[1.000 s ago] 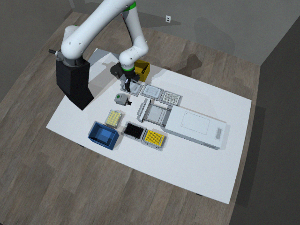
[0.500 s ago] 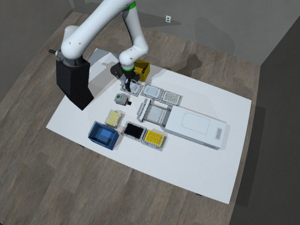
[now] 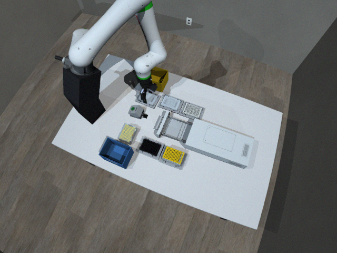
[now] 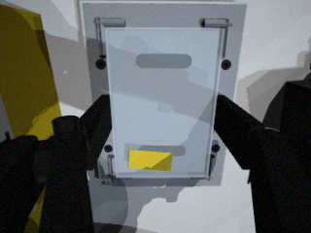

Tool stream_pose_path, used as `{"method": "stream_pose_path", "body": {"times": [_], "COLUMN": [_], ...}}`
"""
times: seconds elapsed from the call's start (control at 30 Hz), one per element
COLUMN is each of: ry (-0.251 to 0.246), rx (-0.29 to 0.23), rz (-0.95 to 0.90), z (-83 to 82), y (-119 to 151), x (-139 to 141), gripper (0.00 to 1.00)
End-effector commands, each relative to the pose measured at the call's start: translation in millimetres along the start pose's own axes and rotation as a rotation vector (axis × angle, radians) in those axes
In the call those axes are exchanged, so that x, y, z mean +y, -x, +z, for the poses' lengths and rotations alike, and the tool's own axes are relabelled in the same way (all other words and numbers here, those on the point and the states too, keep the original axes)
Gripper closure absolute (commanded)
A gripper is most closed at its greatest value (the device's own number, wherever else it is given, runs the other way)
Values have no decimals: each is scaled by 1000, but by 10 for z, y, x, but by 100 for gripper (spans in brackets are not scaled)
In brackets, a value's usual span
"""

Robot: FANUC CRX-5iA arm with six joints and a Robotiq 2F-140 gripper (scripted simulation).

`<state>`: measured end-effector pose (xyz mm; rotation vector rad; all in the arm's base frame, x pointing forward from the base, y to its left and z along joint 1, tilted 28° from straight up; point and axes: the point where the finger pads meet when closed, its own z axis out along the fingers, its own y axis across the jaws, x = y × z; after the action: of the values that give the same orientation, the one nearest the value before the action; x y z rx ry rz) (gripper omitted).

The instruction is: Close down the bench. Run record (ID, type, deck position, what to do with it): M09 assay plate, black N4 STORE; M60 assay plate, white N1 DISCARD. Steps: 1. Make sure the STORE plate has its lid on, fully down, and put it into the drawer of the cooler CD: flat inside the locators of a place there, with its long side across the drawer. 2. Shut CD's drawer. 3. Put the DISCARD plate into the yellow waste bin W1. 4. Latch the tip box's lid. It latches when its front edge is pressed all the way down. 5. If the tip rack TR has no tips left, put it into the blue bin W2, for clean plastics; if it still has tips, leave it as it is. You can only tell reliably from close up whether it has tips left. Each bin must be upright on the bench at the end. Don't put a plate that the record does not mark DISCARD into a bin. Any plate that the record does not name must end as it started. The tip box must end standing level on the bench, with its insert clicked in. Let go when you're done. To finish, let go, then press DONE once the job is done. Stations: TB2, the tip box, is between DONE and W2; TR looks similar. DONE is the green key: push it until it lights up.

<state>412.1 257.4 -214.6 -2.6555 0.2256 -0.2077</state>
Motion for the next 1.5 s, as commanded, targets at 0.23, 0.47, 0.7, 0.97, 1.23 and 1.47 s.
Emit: {"method": "stream_pose_path", "body": {"times": [0.23,0.47,0.7,0.97,1.23,1.47], "ry": [0,0,0,0,0,0], "rx": [1,1,1,1,1,1], "rz": [0,0,0,0,0,0], "z": [-10,-14,-28,-52,-75,-118], "y": [-5,-5,-5,-5,-5,-5], "x": [-1,-1,-1,-1,-1,-1], "gripper": [90,90,90,90,90,90]}}
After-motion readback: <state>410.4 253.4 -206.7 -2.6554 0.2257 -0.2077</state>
